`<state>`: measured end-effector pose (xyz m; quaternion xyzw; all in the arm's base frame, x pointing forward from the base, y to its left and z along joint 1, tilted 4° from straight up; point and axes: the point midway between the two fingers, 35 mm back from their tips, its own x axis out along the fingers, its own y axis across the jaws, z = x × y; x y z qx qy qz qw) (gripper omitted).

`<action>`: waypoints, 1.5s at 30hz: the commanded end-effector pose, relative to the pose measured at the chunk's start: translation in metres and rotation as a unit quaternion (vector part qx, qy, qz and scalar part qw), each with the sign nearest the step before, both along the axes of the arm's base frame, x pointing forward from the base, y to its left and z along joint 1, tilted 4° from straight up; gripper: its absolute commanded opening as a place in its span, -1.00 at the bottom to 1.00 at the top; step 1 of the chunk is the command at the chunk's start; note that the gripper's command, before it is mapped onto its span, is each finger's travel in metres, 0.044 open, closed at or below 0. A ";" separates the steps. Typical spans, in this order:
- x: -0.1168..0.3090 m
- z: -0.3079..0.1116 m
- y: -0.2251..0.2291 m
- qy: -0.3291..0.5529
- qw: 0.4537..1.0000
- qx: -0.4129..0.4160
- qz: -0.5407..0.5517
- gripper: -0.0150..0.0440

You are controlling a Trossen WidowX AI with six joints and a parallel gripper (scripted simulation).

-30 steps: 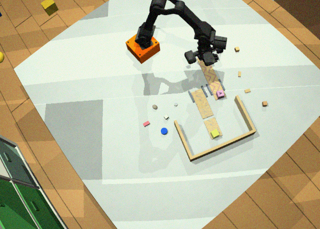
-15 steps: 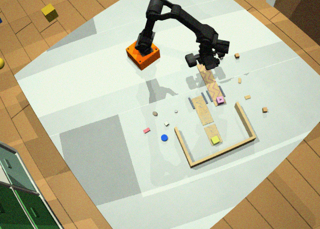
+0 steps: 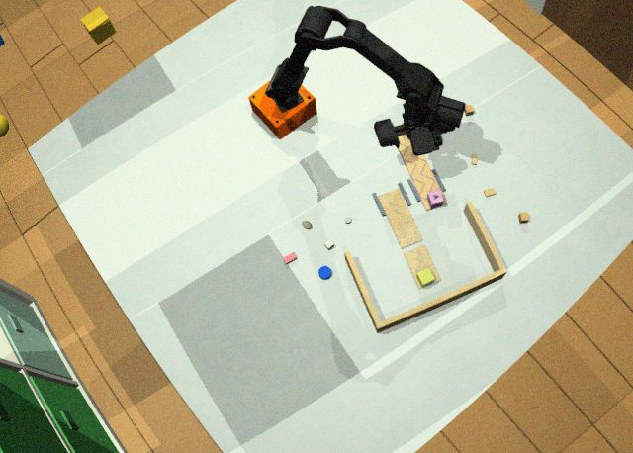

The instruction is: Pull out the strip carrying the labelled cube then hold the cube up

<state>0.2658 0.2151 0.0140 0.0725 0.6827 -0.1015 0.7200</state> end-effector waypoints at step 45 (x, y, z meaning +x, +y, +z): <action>0.145 0.026 -0.025 -0.007 1.000 -0.004 0.000 0.91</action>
